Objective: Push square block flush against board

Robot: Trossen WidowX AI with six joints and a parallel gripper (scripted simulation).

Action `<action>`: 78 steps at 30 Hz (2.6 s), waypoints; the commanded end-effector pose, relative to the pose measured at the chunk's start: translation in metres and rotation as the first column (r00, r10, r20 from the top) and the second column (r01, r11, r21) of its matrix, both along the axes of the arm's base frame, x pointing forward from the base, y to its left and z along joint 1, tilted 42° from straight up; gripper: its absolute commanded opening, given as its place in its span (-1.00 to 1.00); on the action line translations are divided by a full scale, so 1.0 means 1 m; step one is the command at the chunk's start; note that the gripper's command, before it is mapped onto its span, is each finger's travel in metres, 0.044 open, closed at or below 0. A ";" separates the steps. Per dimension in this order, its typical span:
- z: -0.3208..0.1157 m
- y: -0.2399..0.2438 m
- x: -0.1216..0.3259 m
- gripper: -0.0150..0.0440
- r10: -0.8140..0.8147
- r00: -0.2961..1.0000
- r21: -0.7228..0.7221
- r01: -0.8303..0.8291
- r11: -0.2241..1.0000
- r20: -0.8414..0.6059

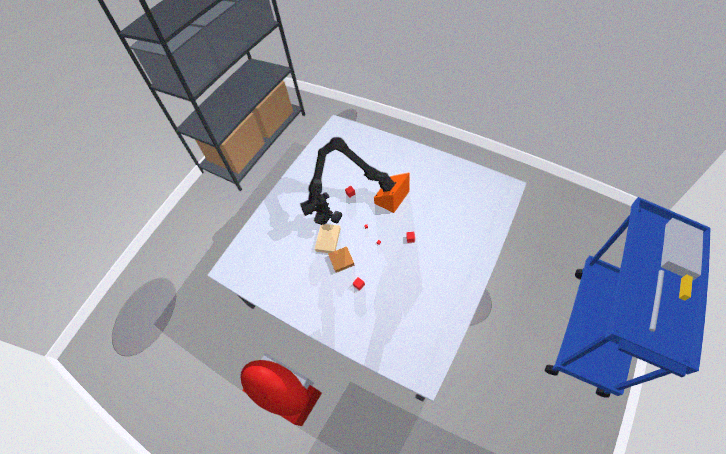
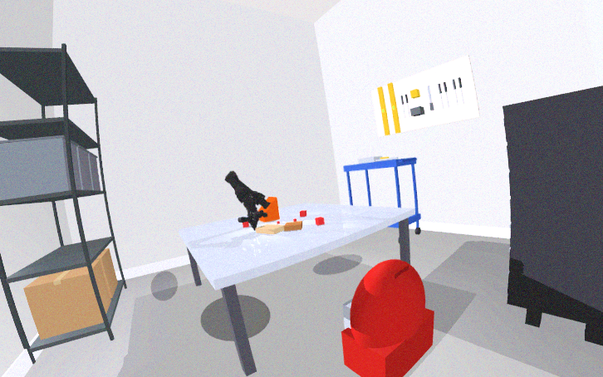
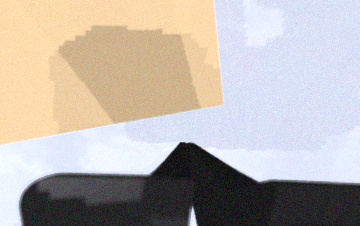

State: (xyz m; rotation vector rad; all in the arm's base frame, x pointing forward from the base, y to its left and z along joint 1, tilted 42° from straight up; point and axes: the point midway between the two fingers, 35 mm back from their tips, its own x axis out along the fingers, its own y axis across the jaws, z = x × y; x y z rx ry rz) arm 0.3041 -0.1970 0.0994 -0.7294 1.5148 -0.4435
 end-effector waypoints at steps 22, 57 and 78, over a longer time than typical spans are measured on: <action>0.041 0.032 -0.025 -0.49 0.003 1.000 0.004 -0.003 1.000 -0.010; 0.056 0.023 0.046 -0.49 -0.647 0.511 0.279 0.620 0.733 0.566; 0.016 -0.016 0.066 -0.49 -0.733 0.244 0.414 0.694 0.589 0.635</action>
